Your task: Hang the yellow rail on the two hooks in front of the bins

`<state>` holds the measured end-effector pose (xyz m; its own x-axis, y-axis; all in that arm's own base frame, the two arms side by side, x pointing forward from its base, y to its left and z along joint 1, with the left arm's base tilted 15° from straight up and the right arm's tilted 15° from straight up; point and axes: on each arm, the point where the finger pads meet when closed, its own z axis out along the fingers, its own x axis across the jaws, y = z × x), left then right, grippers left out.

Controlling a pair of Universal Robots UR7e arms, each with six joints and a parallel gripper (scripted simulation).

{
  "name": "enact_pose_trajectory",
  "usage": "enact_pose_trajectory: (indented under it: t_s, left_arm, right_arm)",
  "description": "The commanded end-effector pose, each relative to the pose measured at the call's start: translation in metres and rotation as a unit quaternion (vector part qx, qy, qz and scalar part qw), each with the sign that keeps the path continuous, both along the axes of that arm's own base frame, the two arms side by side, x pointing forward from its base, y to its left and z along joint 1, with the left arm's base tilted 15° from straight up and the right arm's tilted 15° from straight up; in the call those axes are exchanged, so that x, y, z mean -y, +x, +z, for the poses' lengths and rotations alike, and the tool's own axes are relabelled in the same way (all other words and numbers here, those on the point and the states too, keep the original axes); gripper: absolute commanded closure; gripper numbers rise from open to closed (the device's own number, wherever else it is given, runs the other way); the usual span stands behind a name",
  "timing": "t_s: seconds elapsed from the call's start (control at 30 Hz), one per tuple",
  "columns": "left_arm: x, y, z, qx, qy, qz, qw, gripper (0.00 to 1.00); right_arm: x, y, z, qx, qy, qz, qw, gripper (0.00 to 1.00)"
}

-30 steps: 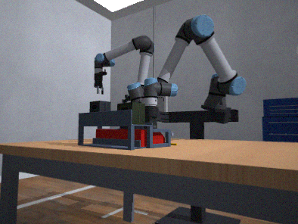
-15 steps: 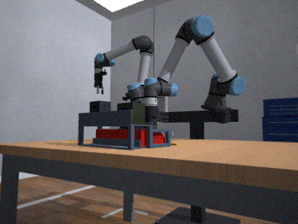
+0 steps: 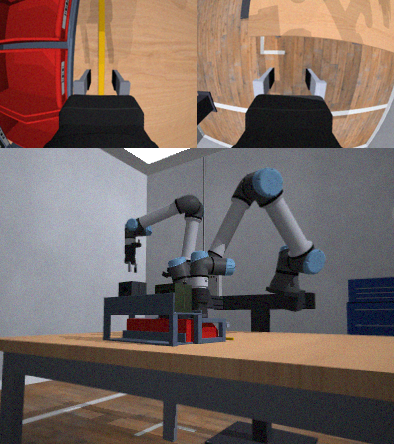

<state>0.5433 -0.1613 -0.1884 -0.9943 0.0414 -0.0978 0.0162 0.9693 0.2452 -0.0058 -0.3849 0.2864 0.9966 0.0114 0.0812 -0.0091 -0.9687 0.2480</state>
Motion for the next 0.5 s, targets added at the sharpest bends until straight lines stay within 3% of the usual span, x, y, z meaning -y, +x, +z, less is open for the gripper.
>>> enact_pose_trajectory:
  t_s: [0.0,0.47]
  left_arm:
    - [0.0004,0.0005,0.0002,0.001,0.0,0.0,1.0,0.26]
    - [-0.0004,0.0008,-0.0027,0.001,0.0,0.0,1.0,0.26]
  right_arm:
    - [0.0002,0.0,0.0006,0.0,-0.001,0.0,1.0,0.0]
    - [0.0002,0.0,0.0006,0.0,-0.001,0.0,1.0,0.0]
